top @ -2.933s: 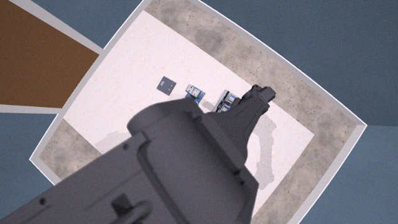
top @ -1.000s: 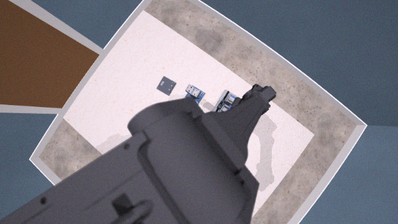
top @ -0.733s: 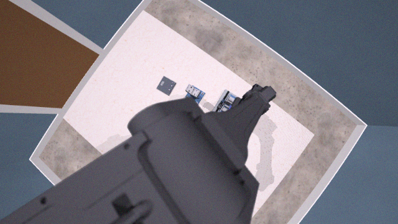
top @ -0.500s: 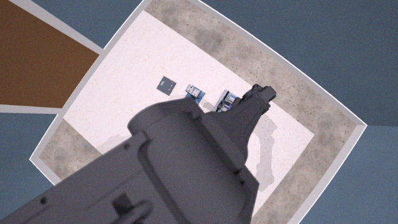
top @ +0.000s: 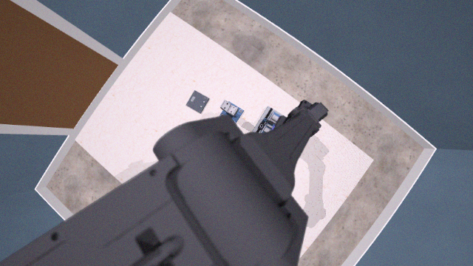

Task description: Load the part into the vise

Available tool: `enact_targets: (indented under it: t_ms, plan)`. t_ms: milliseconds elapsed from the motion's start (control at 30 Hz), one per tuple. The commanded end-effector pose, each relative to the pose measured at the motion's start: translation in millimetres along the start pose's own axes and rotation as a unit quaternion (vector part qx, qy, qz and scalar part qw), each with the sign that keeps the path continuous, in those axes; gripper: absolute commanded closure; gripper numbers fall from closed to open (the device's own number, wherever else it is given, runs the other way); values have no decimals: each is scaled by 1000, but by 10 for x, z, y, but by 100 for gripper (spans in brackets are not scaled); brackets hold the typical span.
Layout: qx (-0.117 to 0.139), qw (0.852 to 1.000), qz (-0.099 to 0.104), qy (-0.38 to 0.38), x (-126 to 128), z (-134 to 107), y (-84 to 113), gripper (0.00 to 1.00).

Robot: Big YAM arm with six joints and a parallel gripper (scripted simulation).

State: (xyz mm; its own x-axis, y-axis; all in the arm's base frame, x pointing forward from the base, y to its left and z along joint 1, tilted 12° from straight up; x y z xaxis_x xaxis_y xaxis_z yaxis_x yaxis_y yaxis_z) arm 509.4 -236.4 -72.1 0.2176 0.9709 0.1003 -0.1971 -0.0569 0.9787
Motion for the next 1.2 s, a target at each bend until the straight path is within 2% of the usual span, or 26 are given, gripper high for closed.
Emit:
enact_targets:
  t_ms: [0, 167, 200, 367, 1167]
  plan:
    - [-14, 1000, -3, 0, 26, 198, 16, 100]
    - [-14, 1000, -4, 0, 23, 195, -8, 100]
    - [-24, 1000, -6, 1, 23, 253, 89, 100]
    - [-16, 1000, -4, 0, 24, 204, -27, 100]
    - [-16, 1000, -4, 0, 16, 207, -111, 100]
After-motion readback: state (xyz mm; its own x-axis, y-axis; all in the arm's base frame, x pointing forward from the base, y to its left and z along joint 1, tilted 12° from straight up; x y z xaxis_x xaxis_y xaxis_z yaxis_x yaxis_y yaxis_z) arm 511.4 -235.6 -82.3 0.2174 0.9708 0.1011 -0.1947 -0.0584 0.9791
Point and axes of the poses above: the point where the finger pads meet when closed, its own y axis back along the fingers, its own x axis across the jaws, z = x × y, the point moved 5 cm from there along y, back along the fingers, and after that the axes turned 8 degrees about -y, right-handed, at the moved point
